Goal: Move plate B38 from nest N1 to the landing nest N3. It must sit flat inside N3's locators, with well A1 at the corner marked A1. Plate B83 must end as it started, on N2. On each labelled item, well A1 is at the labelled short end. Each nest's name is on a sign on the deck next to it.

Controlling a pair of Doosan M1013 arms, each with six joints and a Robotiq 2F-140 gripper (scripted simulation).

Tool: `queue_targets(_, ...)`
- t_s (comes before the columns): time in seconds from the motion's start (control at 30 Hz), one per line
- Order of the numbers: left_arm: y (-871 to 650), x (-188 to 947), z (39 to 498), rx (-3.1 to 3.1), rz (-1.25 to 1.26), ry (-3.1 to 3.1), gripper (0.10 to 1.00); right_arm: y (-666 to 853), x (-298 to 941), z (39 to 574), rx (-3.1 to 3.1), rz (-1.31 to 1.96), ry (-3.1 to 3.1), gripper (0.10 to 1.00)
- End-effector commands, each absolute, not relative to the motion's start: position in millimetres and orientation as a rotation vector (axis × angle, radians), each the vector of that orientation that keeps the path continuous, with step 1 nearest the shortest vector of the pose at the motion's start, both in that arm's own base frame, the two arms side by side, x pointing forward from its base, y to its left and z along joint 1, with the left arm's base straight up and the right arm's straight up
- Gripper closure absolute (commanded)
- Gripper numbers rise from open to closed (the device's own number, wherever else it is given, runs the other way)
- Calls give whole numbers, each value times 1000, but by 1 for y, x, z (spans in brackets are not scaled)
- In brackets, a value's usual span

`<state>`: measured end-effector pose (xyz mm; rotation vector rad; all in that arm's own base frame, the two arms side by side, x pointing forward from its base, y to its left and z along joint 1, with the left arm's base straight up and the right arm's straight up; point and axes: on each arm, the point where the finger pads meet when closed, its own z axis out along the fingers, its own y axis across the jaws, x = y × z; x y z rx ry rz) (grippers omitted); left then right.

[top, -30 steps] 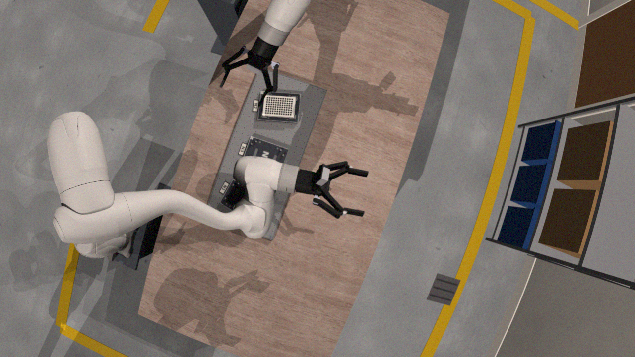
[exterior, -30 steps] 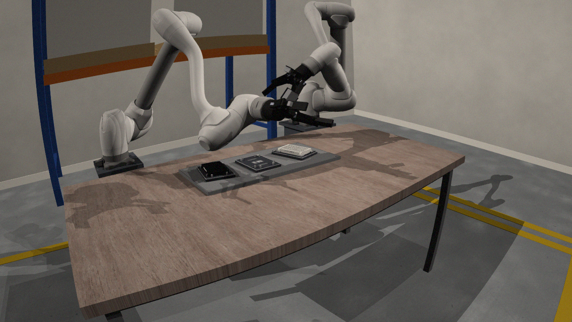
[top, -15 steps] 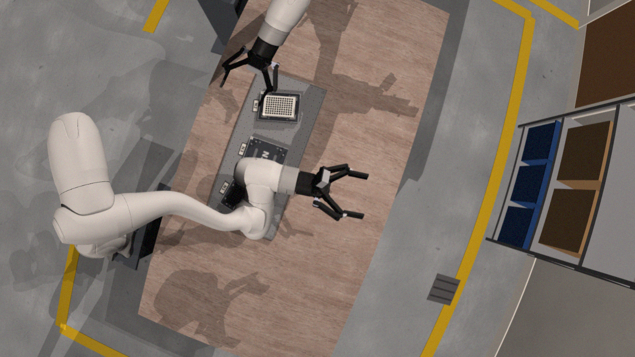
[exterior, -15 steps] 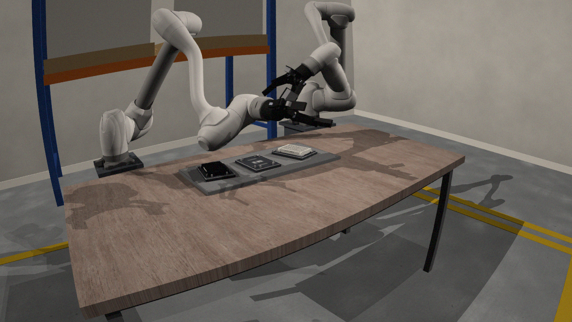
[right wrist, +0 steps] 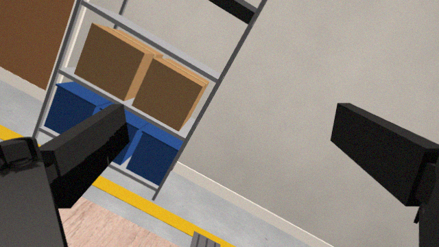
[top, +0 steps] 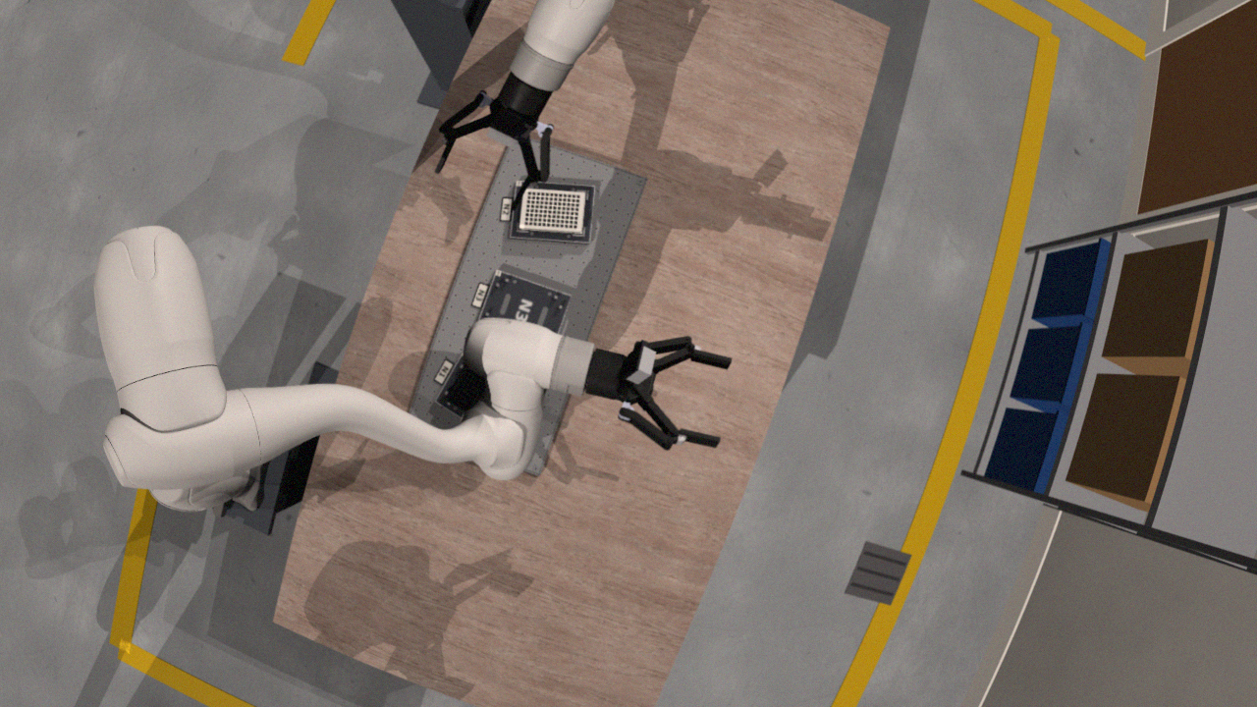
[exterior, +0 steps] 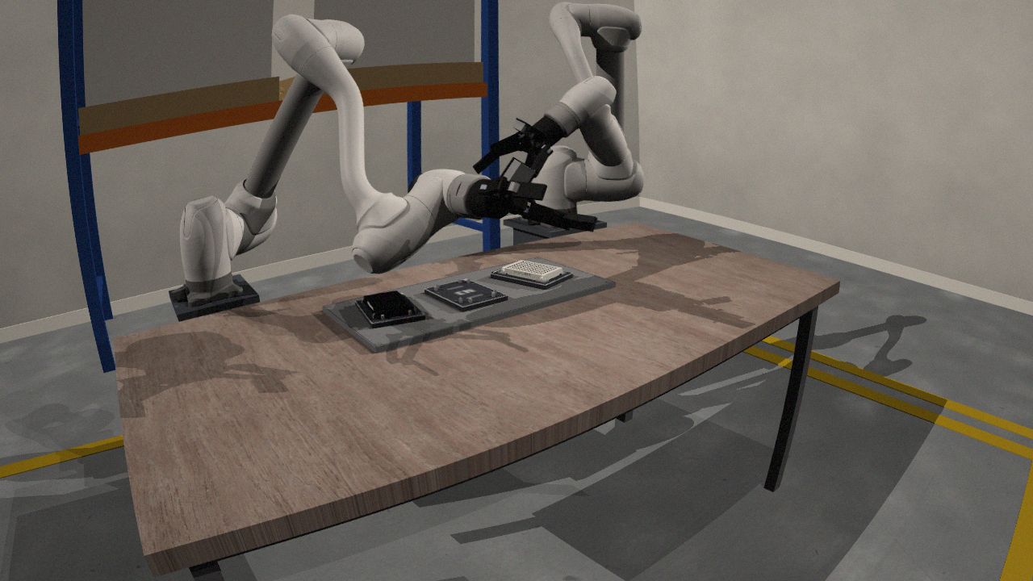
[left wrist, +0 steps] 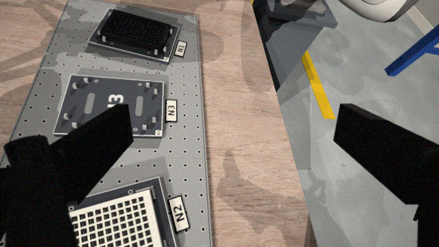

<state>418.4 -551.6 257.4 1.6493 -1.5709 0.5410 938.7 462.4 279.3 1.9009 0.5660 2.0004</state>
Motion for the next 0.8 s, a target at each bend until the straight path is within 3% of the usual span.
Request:
queue_targets(0.0,-552,419,258,1649,543,-1571,98,457,940,282,1898,1997,557,98)
queue_targets(0.77,-552,419,258,1649,543,-1571,98,383,959,291,1881,1918,456,98)
